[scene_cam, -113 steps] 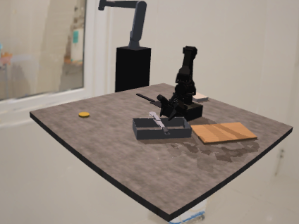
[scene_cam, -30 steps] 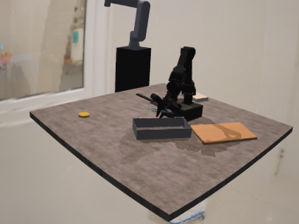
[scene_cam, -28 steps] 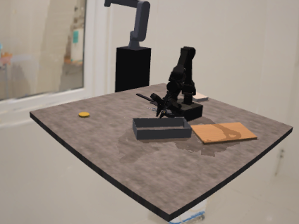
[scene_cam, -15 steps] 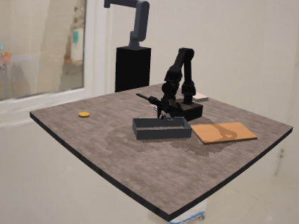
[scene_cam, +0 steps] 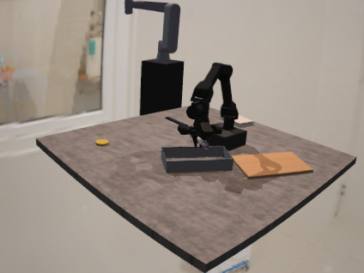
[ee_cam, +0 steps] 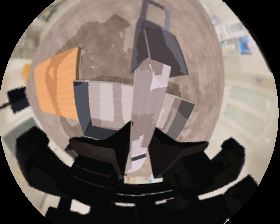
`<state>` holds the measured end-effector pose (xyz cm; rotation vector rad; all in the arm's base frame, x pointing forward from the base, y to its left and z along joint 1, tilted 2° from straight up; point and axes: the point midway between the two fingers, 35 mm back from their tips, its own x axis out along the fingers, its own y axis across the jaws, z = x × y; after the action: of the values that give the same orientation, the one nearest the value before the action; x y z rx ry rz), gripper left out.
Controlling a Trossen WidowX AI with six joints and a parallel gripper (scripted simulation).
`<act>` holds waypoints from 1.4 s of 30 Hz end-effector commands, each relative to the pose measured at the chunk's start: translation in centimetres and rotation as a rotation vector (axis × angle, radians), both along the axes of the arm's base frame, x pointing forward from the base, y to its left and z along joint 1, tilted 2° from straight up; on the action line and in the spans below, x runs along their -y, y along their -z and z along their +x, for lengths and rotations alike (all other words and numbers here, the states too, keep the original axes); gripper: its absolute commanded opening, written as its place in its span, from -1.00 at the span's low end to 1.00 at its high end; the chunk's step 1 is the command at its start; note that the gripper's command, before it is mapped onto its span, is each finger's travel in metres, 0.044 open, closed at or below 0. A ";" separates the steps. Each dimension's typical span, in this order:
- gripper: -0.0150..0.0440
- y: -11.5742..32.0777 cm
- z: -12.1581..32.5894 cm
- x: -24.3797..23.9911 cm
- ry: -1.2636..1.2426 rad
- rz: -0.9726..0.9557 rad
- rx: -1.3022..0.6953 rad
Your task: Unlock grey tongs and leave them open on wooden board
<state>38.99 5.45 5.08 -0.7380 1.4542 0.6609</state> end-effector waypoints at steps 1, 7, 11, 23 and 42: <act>-1.00 -0.5 0.1 -0.1 0.003 0.032 -0.020; -1.00 -0.5 0.1 -0.1 0.003 0.032 -0.020; -1.00 -0.3 -0.3 -1.0 -0.023 0.025 -0.025; -1.00 -1.2 -2.3 -8.5 -0.271 0.030 -0.030; -1.00 -2.8 -8.8 -19.6 -0.689 0.040 -0.038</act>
<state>31.37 23.33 7.27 -1.1682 1.2455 1.1721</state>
